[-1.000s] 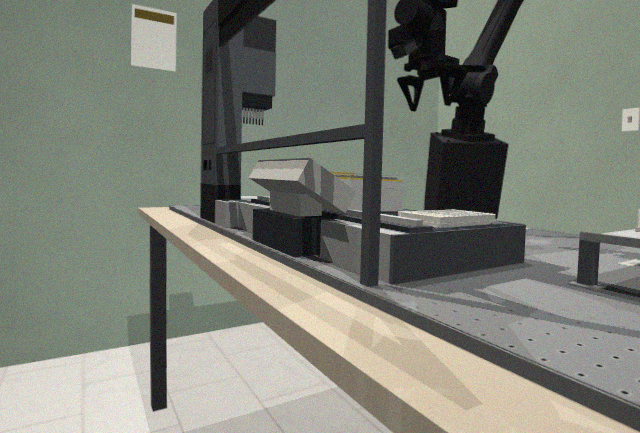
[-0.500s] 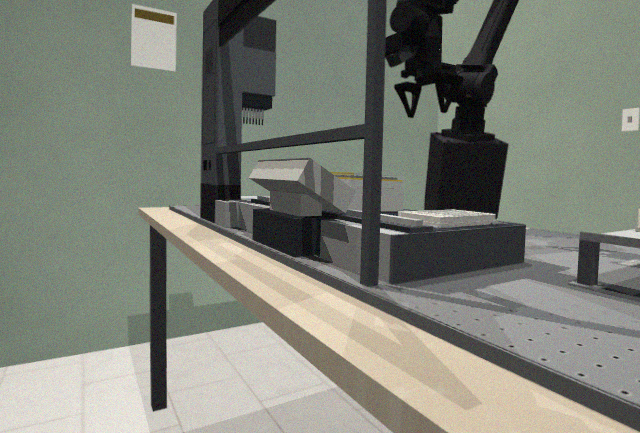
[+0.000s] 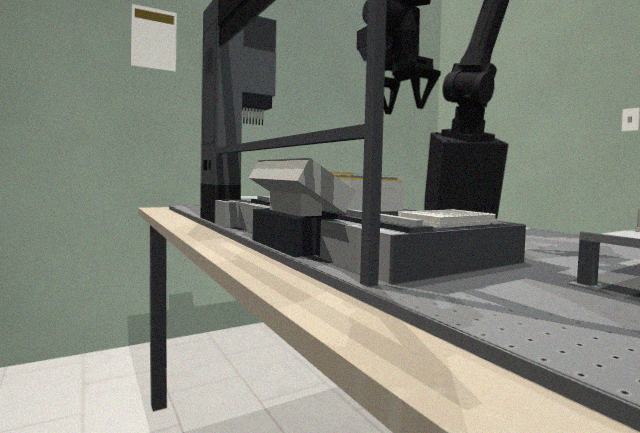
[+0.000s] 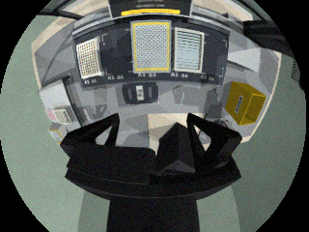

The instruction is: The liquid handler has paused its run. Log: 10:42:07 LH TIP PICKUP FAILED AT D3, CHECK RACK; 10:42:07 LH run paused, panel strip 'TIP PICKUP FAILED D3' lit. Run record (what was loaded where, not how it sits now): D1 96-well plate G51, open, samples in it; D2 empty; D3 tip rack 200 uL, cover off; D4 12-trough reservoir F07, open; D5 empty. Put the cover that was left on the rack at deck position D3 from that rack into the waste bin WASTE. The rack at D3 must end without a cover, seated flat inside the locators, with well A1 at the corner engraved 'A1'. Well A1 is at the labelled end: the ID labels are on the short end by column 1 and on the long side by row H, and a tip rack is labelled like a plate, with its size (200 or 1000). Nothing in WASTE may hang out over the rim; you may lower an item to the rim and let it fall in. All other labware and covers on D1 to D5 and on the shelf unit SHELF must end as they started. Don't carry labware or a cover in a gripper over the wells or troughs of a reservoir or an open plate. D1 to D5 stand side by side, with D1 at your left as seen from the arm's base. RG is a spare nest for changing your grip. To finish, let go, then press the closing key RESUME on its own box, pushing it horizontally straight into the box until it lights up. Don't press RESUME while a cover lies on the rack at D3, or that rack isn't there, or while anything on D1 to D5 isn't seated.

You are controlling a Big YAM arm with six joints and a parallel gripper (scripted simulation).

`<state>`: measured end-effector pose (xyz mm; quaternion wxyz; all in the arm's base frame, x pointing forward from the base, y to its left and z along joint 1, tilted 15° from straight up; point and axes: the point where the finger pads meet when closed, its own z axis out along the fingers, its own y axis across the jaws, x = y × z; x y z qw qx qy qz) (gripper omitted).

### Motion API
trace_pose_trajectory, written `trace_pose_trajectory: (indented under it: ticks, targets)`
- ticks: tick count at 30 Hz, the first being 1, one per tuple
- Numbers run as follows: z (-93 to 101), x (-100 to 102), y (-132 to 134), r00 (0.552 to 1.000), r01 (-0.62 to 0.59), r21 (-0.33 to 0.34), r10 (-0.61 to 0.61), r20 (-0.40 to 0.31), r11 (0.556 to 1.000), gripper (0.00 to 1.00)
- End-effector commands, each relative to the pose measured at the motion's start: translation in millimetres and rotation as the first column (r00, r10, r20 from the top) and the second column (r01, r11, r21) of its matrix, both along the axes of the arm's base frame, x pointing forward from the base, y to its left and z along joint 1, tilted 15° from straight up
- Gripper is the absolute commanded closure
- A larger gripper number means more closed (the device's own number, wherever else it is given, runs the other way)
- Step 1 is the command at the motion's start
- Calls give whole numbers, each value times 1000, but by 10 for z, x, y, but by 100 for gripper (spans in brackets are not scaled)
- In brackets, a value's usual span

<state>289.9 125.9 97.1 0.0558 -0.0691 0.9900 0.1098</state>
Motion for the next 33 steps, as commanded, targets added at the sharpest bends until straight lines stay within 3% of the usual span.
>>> trace_pose_trajectory:
  ticks: [1,10,18,22,31,33]
  targets:
    - [191,448,74,998,-14,19,13,65,1000,0]
    - [247,893,124,998,-13,17,12,65,1000,0]
    - [273,1130,143,999,-13,12,12,45,1000,0]
    - [245,1042,170,999,-14,11,14,45,1000,0]
    - [245,1042,170,999,-14,11,14,45,1000,0]
    - [103,1007,213,999,-35,7,35,29,999,0]
